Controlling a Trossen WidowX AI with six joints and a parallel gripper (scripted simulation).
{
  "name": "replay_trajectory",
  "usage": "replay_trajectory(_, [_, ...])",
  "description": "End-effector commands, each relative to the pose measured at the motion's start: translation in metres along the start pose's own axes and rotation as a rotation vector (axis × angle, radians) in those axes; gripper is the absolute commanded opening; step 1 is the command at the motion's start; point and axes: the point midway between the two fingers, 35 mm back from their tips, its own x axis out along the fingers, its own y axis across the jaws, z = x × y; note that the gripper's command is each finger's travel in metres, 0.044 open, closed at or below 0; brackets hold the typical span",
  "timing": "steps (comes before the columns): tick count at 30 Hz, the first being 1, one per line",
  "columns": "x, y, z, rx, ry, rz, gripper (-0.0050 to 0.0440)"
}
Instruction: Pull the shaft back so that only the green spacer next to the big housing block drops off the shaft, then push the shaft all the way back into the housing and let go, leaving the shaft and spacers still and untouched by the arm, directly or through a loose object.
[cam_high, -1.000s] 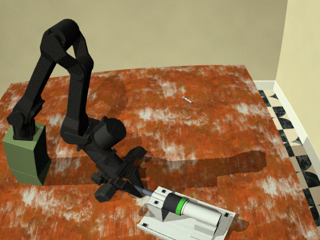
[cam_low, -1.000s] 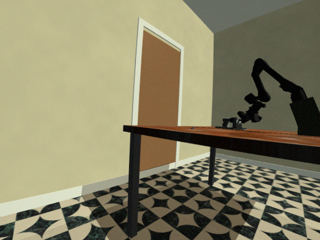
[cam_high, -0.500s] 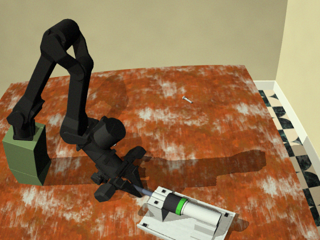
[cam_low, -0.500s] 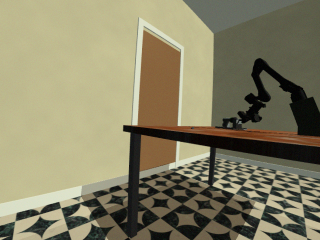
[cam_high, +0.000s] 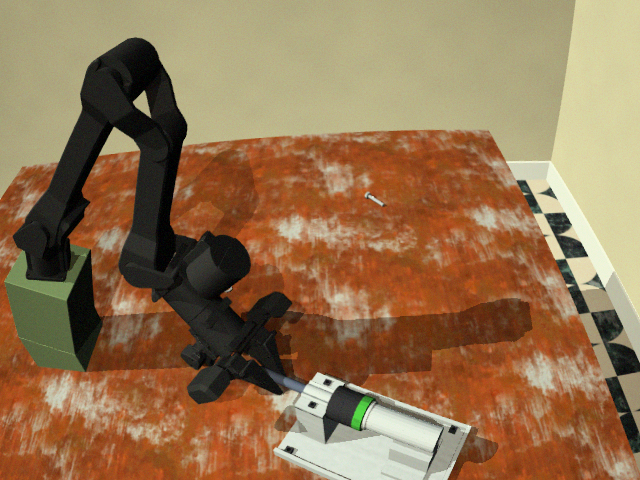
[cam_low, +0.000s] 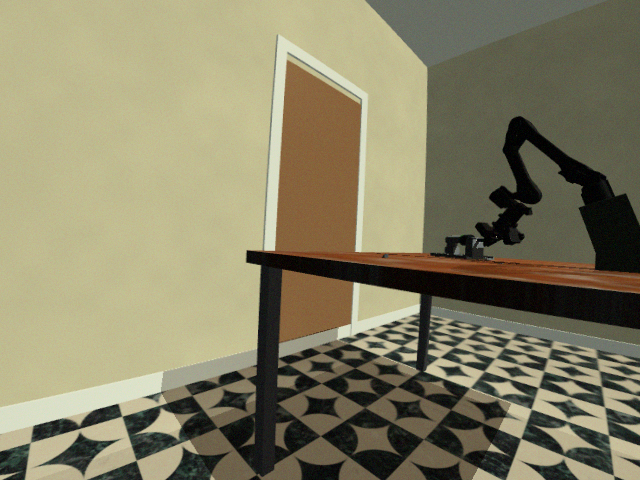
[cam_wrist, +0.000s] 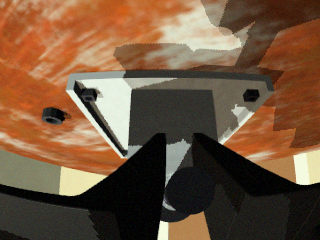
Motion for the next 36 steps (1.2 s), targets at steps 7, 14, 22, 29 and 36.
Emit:
replay_trajectory(7, [-0.0009,0.0001,0.0014,0.003,-0.001,0.001,0.0])
replay_trajectory(14, [-0.0015,0.0001,0.002,0.003,-0.001,0.001,0.0])
replay_trajectory(22, [-0.002,0.0001,0.0025,0.003,-0.001,0.001,0.0])
replay_trajectory(29, [-0.0025,0.0001,0.0031,0.003,-0.001,0.001,0.0])
replay_trajectory(36, [-0.0031,0.0001,0.0036,0.003,-0.001,0.001,0.0])
